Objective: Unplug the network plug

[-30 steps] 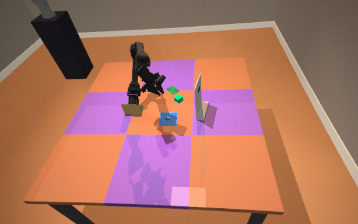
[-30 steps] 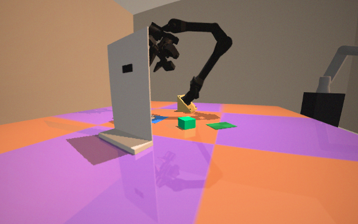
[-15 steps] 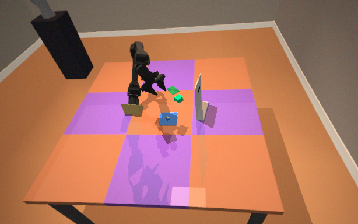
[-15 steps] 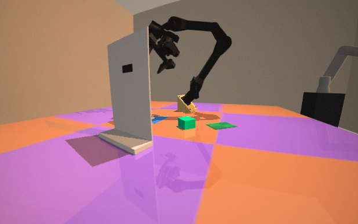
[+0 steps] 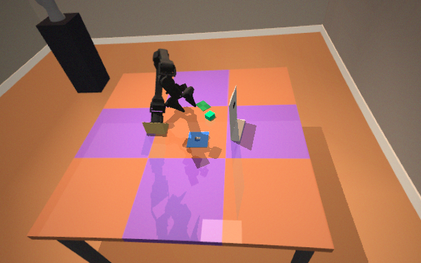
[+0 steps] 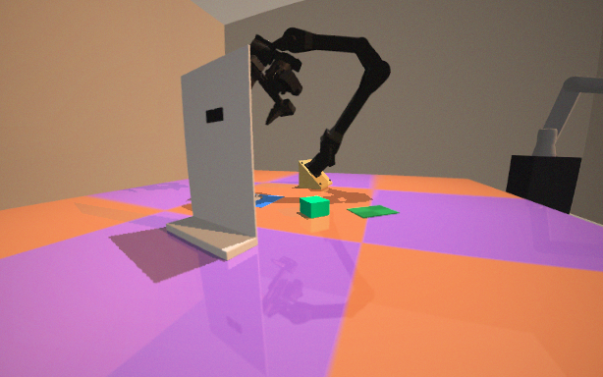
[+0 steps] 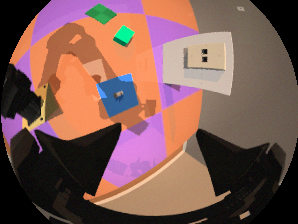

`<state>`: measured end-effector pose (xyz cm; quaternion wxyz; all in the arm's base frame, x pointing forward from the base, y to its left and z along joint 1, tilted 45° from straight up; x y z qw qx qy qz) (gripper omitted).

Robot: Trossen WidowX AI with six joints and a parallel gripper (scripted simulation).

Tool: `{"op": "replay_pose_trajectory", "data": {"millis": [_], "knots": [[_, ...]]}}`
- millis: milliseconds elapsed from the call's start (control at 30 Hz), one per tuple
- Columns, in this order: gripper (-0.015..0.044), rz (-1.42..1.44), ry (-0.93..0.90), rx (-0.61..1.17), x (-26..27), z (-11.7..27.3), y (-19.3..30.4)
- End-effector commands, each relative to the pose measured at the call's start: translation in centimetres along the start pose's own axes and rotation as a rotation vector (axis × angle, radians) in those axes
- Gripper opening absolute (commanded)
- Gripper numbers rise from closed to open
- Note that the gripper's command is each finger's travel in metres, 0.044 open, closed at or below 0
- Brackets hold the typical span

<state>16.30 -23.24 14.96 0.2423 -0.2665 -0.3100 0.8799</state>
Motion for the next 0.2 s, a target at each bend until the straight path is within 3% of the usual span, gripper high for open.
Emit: {"op": "replay_pose_trajectory", "data": {"millis": [0, 167], "knots": [[0.044, 0.003, -0.005, 0.003, 0.04, 0.01, 0.03], [0.044, 0.003, -0.005, 0.003, 0.04, 0.01, 0.03]]}}
Point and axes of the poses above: the point midway between the two fingers, 35 mm back from their tips, its own z axis back along the fingers, its own x axis across the jaws, y = z × x, the point moved 7 cm from there along z, back along the fingers, and after that the axes turned 3 degrees about z, right-handed, at the moved point
